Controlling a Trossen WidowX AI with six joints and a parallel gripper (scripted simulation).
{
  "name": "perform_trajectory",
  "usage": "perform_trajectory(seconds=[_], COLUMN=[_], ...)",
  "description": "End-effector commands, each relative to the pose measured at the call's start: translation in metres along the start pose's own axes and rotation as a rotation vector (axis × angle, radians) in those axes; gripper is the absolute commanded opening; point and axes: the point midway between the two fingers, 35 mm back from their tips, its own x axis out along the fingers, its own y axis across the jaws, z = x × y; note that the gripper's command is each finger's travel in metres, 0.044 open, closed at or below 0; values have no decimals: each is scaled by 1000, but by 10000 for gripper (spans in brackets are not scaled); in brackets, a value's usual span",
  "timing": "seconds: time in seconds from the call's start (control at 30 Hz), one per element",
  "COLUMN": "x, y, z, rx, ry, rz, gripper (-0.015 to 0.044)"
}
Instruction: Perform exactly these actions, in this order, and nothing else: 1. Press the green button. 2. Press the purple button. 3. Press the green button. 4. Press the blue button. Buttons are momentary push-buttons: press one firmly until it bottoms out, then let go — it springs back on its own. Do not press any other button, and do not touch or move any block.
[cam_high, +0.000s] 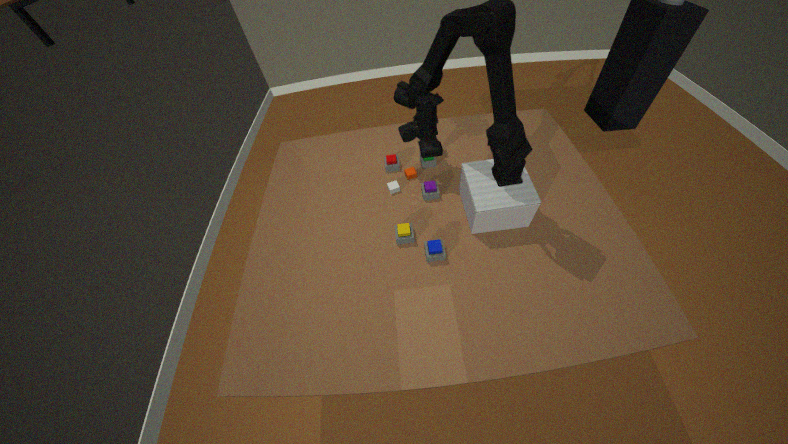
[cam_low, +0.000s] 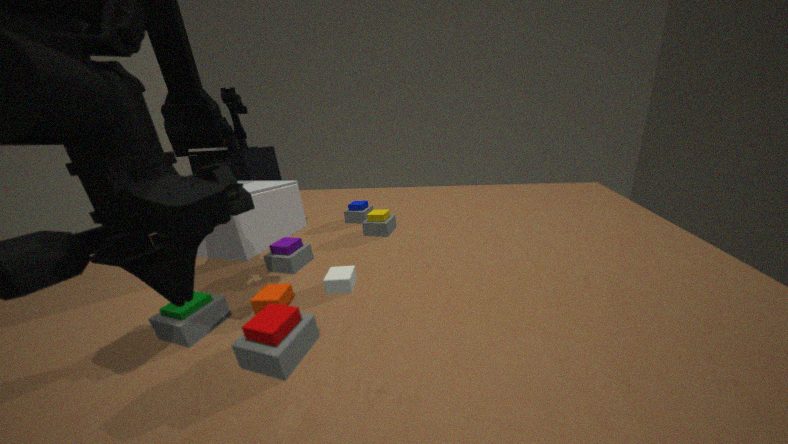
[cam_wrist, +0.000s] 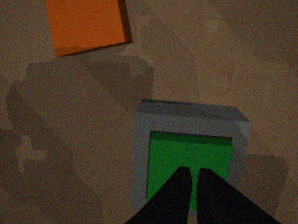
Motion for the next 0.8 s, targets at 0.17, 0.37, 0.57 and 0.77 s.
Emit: perform_trajectory(seconds=[0.17, 0.37, 0.57, 0.77], x=[-32, -80, -94, -96], y=[1, -1, 0, 46], z=[0, 1, 0, 15], rx=[4, 4, 4, 4], ry=[1, 1, 1, 0], rz=[5, 4, 4, 7], gripper=[20, 20, 20, 20])
